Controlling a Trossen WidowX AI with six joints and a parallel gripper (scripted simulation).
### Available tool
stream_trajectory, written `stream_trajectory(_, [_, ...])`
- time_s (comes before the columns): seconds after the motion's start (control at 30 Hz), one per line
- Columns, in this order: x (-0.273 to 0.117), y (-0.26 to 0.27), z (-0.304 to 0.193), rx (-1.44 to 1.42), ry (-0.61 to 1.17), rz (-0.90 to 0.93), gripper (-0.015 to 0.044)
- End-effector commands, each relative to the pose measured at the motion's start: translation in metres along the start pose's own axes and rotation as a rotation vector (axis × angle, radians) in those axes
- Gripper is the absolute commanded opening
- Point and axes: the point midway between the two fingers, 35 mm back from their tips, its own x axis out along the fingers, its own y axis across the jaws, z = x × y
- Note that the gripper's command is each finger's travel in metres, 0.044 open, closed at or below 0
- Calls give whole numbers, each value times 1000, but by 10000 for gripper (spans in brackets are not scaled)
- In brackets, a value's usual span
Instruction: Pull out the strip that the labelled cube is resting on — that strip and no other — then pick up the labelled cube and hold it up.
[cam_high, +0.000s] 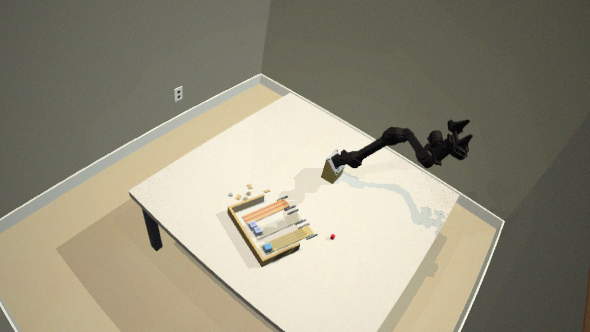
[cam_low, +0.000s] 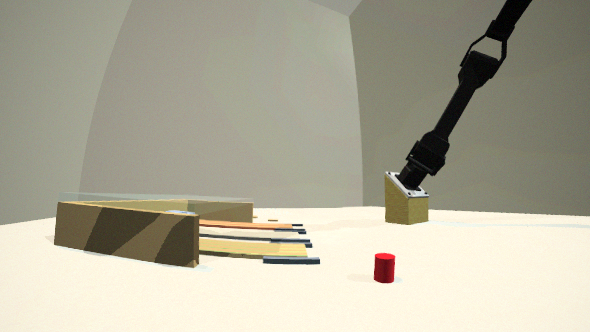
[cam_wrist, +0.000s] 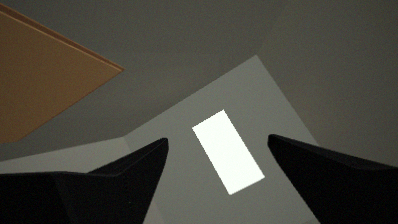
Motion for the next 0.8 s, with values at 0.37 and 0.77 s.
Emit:
stream_trajectory(0.37, [-55, 113, -13, 17, -181, 330, 400])
stream_trajectory(0.77, [-170, 232, -126, 54, -101, 882, 400])
